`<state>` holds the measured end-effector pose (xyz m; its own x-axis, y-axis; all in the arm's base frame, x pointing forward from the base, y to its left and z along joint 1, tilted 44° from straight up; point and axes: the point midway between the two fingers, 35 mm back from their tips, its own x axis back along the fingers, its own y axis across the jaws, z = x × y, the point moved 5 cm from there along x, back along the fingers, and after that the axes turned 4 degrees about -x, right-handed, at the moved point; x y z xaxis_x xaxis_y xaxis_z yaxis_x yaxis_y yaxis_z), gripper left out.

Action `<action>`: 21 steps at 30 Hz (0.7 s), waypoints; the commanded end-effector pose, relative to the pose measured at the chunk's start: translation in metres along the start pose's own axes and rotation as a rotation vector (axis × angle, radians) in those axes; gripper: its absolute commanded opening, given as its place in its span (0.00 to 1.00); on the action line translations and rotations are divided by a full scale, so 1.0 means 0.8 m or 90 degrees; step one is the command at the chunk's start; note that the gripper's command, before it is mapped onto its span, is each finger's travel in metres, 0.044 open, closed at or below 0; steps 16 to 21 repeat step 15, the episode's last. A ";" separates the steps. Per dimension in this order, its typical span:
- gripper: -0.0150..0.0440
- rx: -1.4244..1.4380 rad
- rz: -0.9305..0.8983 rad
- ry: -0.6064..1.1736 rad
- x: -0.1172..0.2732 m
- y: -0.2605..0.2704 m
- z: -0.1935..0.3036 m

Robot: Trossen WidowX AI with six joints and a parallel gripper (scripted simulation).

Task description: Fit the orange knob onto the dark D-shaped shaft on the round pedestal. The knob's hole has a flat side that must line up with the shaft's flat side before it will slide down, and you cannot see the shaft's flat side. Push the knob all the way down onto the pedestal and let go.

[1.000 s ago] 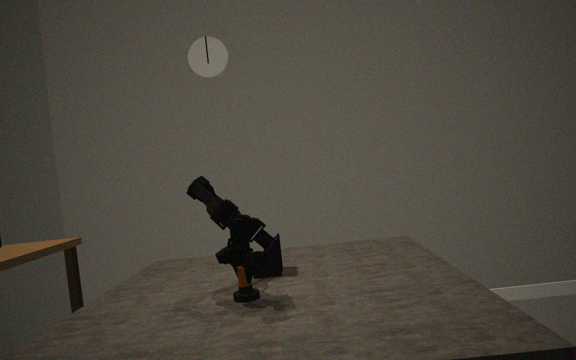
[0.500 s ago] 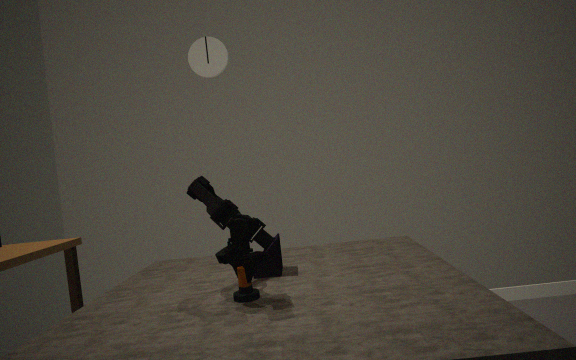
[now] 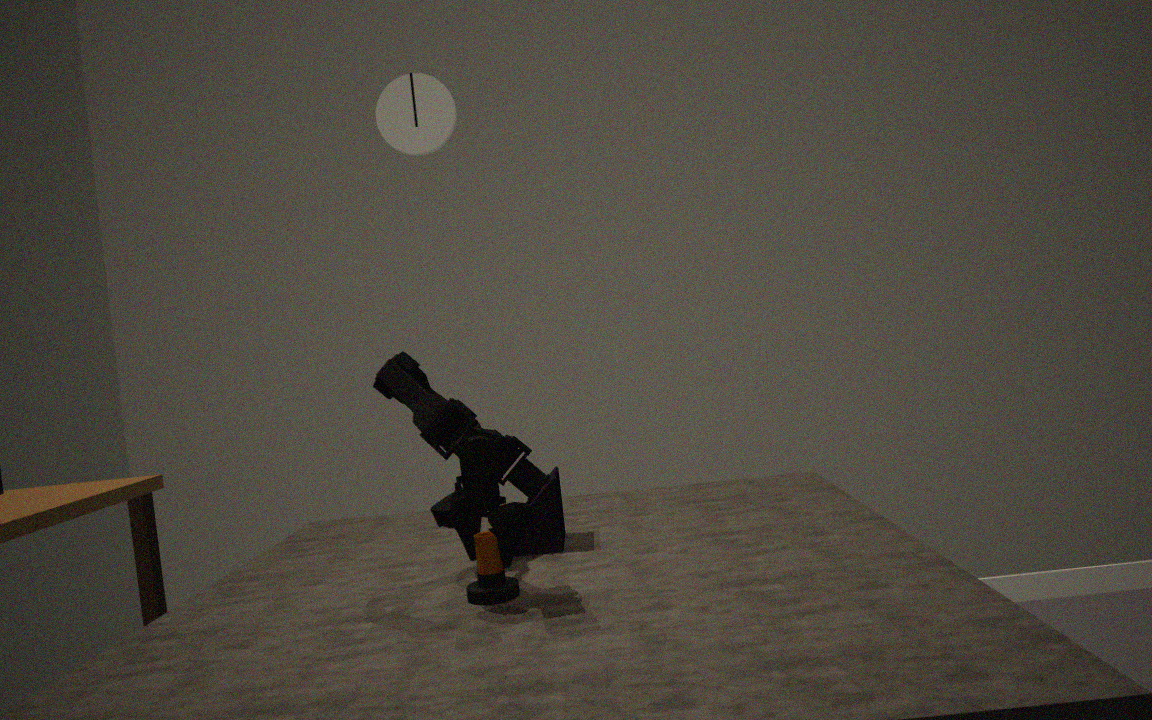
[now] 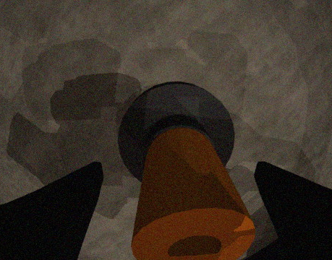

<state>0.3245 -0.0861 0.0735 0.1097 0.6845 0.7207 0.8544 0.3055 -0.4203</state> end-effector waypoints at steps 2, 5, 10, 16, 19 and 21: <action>1.00 0.000 -0.001 0.001 0.012 0.002 -0.001; 1.00 0.000 -0.003 0.003 0.069 0.005 -0.001; 1.00 0.001 -0.001 0.002 0.119 0.001 0.001; 1.00 0.000 -0.001 0.002 0.119 0.004 -0.001; 1.00 0.000 -0.001 0.002 0.119 0.004 -0.001; 1.00 0.000 -0.001 0.002 0.119 0.004 -0.001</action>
